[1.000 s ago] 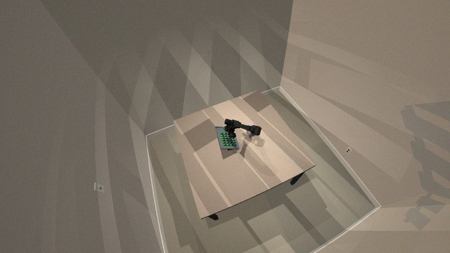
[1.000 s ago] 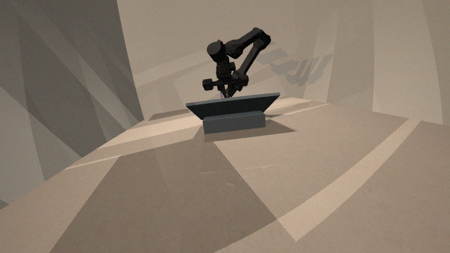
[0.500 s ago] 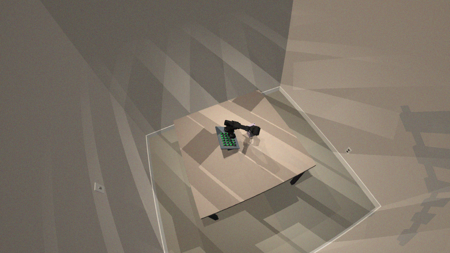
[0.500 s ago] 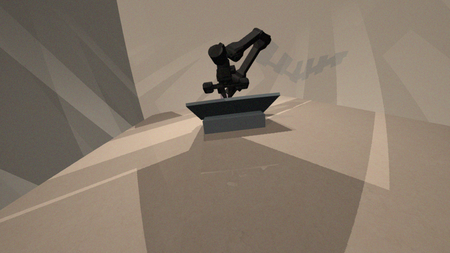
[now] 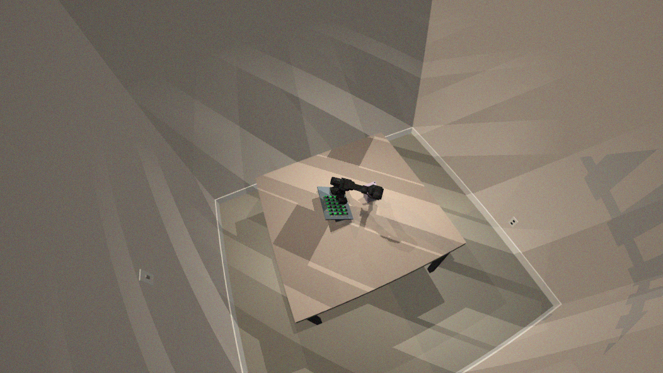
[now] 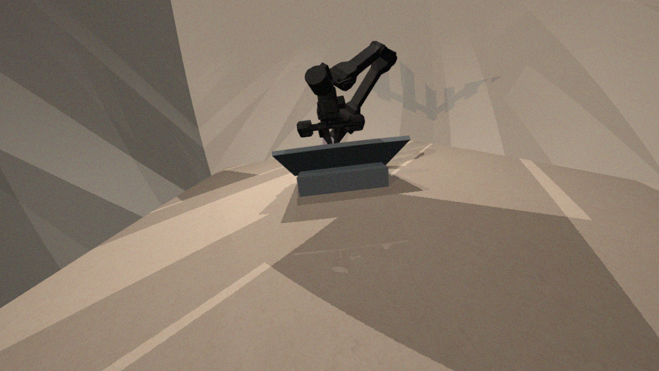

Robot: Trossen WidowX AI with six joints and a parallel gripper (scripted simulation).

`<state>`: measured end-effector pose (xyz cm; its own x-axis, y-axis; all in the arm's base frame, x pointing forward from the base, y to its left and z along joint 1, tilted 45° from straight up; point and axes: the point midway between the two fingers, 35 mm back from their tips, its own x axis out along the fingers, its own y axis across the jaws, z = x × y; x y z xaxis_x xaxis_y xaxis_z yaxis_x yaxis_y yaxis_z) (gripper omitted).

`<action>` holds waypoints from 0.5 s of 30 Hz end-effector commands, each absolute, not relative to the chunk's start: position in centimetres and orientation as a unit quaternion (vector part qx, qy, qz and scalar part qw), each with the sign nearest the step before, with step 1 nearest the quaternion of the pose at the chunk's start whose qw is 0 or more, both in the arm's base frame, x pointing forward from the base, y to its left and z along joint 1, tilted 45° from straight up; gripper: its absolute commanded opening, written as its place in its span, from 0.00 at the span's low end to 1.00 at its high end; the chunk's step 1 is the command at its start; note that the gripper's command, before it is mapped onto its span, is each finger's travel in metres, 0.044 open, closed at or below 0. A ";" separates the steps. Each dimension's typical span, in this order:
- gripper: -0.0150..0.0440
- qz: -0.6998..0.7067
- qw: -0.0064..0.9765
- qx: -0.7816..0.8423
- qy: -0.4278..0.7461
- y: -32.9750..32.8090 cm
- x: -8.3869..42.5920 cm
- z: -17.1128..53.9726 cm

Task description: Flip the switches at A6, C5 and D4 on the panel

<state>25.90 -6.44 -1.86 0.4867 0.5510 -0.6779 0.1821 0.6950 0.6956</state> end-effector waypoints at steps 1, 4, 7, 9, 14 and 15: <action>0.25 0.117 0.776 0.373 0.494 -6.4 25.8 -1.9; 0.25 0.117 0.776 0.373 0.494 -6.4 25.8 -1.9; 0.25 0.117 0.776 0.373 0.494 -6.4 25.8 -2.0; 0.25 0.117 0.776 0.373 0.494 -6.4 25.9 -2.0; 0.25 0.117 0.776 0.373 0.494 -6.3 25.9 -2.0; 0.25 0.117 0.776 0.373 0.494 -6.3 25.9 -2.0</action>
<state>25.97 -6.39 -1.92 0.4871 0.5508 -0.6778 0.1818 0.6951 0.6955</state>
